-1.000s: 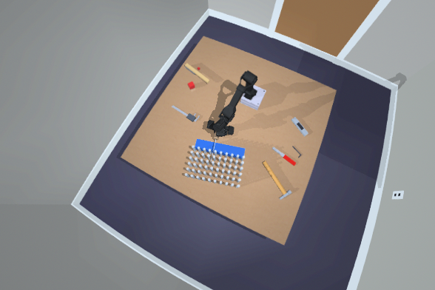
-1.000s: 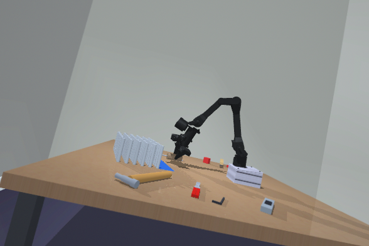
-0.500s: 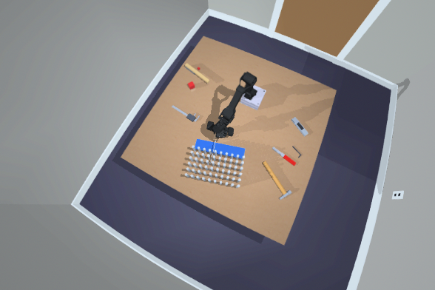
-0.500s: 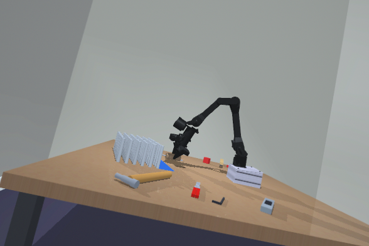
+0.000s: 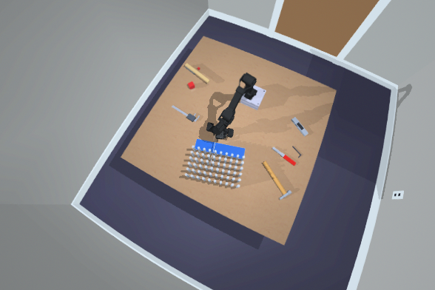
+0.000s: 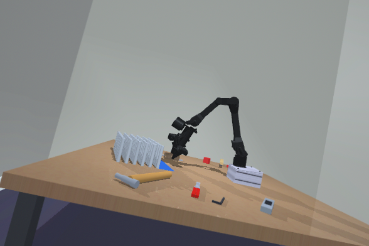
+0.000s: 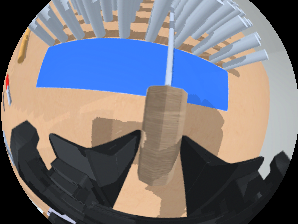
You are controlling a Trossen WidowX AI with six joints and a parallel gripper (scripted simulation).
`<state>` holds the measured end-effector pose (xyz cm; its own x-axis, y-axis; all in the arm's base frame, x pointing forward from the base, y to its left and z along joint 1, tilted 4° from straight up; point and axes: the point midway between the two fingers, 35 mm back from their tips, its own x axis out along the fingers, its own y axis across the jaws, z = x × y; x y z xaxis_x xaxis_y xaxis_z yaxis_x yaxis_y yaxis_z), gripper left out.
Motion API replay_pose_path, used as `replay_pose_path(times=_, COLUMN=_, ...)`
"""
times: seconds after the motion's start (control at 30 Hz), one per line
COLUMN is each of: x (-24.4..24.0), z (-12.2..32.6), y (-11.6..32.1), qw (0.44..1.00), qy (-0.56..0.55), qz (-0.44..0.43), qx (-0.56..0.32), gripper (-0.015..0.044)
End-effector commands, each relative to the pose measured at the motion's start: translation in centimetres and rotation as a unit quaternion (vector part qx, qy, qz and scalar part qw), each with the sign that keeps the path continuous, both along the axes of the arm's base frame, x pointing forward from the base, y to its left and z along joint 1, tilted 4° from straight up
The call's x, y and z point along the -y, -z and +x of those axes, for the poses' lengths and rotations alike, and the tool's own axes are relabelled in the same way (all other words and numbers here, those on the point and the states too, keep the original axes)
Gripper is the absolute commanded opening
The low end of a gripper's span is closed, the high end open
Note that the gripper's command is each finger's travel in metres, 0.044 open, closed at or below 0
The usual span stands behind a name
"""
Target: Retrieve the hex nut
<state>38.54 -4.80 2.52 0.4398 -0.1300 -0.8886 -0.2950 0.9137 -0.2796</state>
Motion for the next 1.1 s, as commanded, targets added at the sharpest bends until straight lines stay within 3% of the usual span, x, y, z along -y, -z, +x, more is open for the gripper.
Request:
replay_pose_path(times=0.0, x=0.0, z=0.4, y=-0.1, qw=1.0, qy=0.003, qz=-0.001, qx=0.002, gripper=0.0)
replay_pose_path(times=1.07, x=-0.7, z=2.2, y=-0.3, qw=1.0, qy=0.003, qz=0.0, qx=0.003, gripper=0.0)
